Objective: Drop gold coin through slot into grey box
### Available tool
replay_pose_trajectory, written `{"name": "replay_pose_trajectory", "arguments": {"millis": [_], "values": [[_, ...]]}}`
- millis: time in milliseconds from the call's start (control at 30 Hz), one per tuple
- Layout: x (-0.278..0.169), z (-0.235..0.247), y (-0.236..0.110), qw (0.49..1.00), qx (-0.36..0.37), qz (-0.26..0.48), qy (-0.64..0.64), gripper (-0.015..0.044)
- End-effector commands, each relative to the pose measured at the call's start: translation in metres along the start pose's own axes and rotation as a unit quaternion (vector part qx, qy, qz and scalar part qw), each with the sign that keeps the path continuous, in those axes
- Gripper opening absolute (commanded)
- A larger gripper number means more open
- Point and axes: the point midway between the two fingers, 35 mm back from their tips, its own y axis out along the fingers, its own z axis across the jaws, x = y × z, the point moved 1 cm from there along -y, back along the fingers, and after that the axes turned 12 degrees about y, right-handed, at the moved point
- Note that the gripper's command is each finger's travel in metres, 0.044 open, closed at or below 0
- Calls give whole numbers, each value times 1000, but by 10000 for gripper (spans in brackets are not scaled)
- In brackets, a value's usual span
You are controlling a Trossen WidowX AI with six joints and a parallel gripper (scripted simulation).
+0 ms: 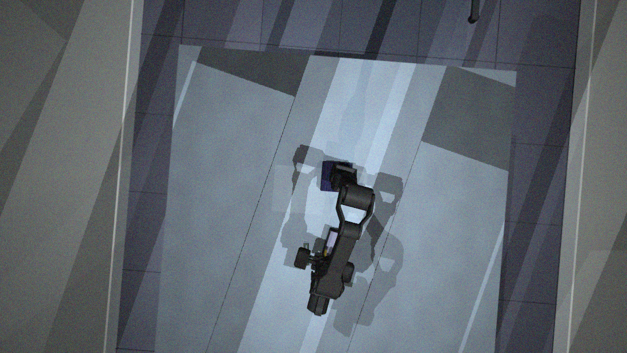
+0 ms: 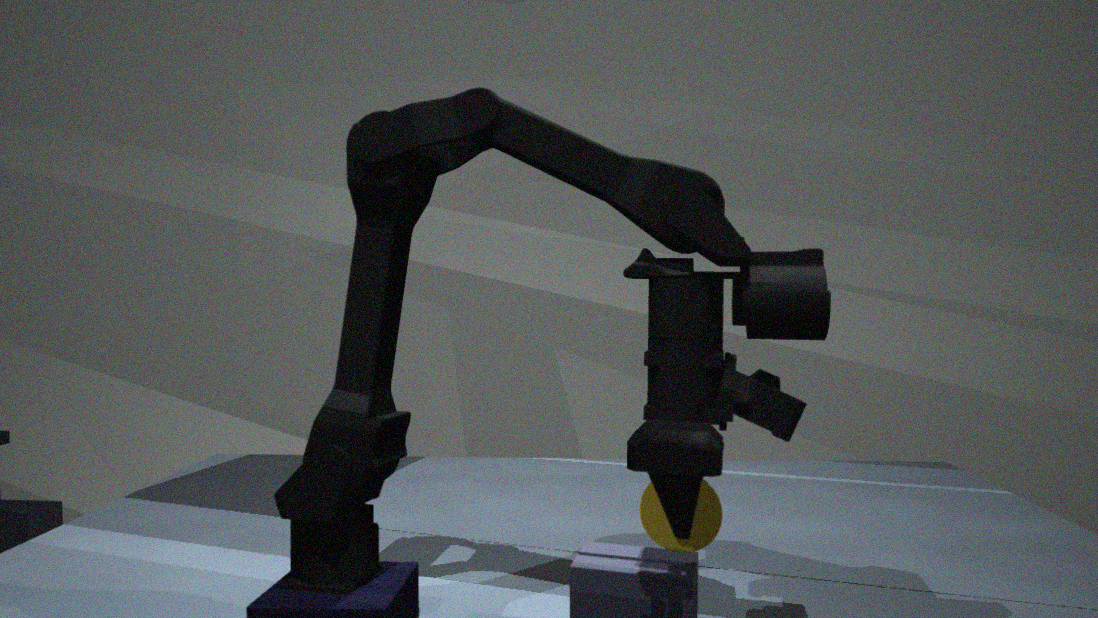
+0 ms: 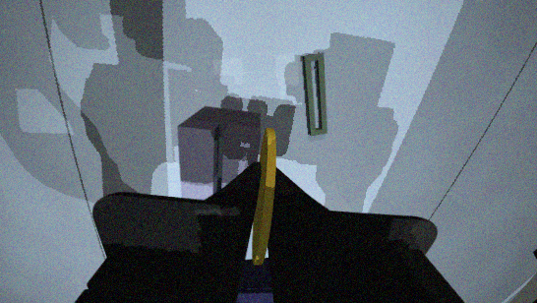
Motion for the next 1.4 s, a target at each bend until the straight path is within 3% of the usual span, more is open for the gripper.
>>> {"name": "replay_pose_trajectory", "arguments": {"millis": [0, 533, 1367], "values": [[-11, 6, -1, 1000, 3, -1, 2, 0], [-45, 23, 2, 1000, 4, 0, 2, 0], [-45, 25, 1, 1000, 1, 2, 4, 0]]}}
